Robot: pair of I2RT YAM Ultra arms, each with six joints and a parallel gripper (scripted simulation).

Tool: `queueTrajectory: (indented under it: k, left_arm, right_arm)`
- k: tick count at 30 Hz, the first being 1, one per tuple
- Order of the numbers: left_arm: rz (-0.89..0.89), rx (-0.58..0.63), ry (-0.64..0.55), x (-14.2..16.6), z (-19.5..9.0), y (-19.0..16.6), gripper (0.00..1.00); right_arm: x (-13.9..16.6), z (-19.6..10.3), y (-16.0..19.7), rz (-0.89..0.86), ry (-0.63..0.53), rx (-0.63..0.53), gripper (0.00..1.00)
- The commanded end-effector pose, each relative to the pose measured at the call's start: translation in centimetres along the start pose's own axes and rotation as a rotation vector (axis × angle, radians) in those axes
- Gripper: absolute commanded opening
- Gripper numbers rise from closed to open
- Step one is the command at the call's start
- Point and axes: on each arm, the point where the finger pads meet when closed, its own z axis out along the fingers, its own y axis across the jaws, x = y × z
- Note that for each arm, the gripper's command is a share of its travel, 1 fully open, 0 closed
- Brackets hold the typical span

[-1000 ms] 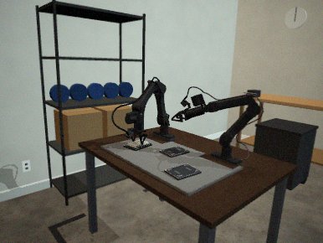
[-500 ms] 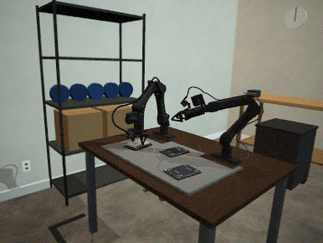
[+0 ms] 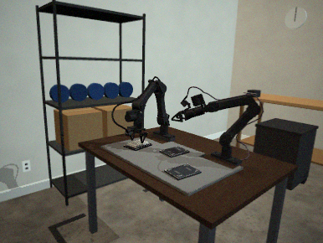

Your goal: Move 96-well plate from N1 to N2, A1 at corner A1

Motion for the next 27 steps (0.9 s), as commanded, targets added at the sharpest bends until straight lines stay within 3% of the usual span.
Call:
queueTrajectory:
  k: [1, 11, 17, 21, 27]
  left_arm:
    - [0.003, 0.004, -0.034, -1.0, -0.1, 0.0, 1.00]
    - [0.003, 0.004, -0.034, -1.0, -0.1, 0.0, 1.00]
    - [0.003, 0.004, -0.034, -1.0, -0.1, 0.0, 1.00]
    - [0.003, 0.004, -0.034, -1.0, -0.1, 0.0, 1.00]
    - [0.003, 0.004, -0.034, -1.0, -0.1, 0.0, 1.00]
  right_arm:
    - [-0.7, -2.2, -0.1, 0.006, -0.031, 0.001, 1.00]
    - [-0.6, -4.8, -0.5, 0.004, -0.031, 0.002, 1.00]
    - [-0.4, -10.4, -0.3, 0.002, -0.031, 0.002, 1.00]
    - [0.1, -9.2, 0.1, 0.001, 0.020, 0.003, 1.00]
    - [0.0, -8.9, 0.2, -0.002, 0.005, -0.002, 1.00]
